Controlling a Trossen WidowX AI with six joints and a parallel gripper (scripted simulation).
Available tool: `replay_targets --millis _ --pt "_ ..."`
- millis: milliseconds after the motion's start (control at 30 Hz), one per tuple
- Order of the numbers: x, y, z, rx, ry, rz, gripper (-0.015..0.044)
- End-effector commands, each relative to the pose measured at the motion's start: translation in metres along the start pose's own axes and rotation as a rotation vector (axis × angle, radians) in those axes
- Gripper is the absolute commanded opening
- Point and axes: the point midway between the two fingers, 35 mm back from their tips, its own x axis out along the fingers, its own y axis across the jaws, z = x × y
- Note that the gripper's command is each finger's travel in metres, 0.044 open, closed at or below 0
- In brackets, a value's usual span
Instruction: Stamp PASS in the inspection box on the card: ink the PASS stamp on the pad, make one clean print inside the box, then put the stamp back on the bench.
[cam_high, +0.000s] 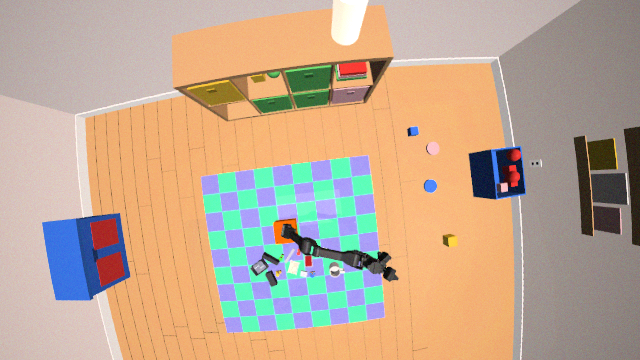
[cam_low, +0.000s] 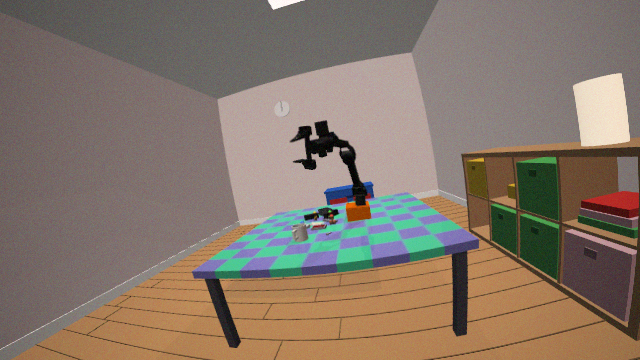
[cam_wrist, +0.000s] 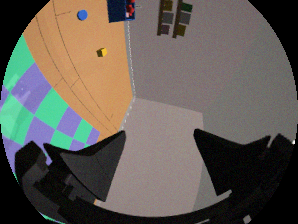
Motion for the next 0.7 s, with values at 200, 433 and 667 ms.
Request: replay_targets --millis 200,433,667 --pt "0.017 0.054 -0.081 0.097 0.113 0.149 0.0217" --pt "0.012 0.121 -0.174 0.242 0.264 0.314 0.0217" --pt "-0.02 0.19 -0.263 0.425 0.44 0.468 0.0217"
